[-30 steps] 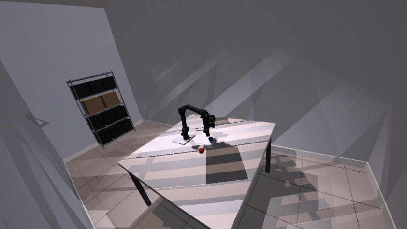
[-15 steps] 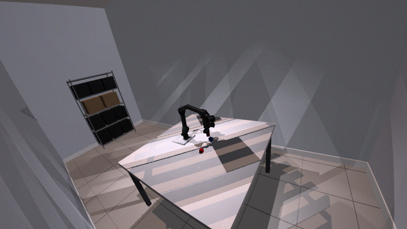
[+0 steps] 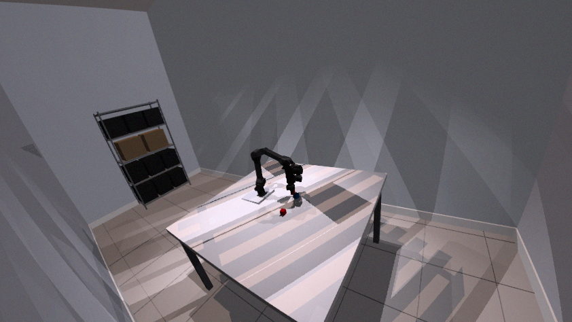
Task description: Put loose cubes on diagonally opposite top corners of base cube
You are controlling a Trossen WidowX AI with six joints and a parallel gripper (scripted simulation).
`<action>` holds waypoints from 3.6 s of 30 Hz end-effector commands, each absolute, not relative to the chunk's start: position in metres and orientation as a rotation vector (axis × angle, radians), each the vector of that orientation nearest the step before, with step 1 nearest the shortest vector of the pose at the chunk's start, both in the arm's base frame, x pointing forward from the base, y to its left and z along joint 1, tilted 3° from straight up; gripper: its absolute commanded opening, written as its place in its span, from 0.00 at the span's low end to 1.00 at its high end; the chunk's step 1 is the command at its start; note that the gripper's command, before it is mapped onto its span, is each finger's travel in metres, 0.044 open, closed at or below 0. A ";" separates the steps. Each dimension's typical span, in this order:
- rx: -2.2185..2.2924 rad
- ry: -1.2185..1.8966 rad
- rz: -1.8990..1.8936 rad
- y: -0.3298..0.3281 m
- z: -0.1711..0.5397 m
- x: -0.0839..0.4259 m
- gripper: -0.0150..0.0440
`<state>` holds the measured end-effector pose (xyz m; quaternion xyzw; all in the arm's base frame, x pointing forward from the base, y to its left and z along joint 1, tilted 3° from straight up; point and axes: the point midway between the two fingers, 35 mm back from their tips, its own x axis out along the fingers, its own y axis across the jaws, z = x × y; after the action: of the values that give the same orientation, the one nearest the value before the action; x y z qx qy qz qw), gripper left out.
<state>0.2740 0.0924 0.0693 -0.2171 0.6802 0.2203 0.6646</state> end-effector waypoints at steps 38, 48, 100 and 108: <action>-0.490 1.536 0.498 0.092 0.078 0.274 0.60; -0.490 1.536 0.498 0.092 0.091 0.274 0.60; 1.043 1.299 -1.083 -0.101 0.112 0.328 0.70; 1.043 1.299 -1.083 -0.101 0.077 0.326 0.70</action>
<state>0.3258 -0.1004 0.0849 0.4379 0.5520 -0.4566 0.5432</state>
